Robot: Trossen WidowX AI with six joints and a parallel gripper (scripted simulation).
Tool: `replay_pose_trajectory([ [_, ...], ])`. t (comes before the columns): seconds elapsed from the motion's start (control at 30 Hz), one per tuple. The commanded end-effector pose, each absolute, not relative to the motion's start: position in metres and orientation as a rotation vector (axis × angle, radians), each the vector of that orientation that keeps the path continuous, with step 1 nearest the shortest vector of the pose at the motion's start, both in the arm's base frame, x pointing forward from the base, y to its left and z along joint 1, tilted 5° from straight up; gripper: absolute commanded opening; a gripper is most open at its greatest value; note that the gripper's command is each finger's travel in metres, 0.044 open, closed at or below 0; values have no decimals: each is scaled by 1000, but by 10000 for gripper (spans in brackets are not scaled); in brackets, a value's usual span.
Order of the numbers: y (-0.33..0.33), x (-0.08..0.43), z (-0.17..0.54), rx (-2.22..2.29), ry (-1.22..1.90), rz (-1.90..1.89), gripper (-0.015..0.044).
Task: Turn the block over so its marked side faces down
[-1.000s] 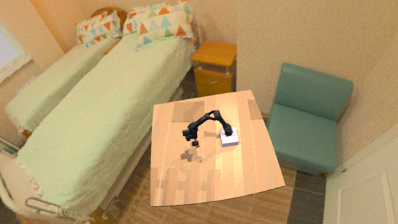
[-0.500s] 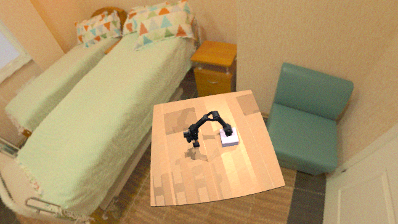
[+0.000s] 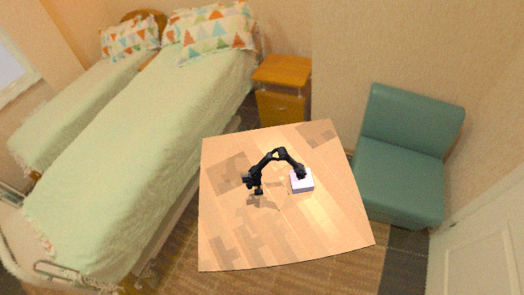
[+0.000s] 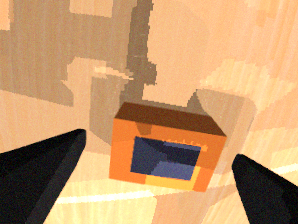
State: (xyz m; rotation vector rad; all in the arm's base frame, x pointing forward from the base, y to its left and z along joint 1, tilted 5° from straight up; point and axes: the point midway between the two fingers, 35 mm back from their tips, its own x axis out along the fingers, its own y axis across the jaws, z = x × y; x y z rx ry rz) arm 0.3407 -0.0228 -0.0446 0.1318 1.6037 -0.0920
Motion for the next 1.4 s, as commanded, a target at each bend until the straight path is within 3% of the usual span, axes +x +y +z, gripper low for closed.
replay_pose_trajectory([
  [0.0, -23, 337, -54, 126, 1613, -94, 440],
  [0.1, -23, 337, -57, 126, 1613, -94, 440],
  [0.3, -23, 337, -57, 126, 1613, -94, 282],
  [1.0, -23, 337, -57, 126, 1613, -94, 142],
  [1.17, -24, 338, -32, 126, 1613, -94, 11],
  [1.37, -24, 338, -26, 126, 1613, -94, 0],
])
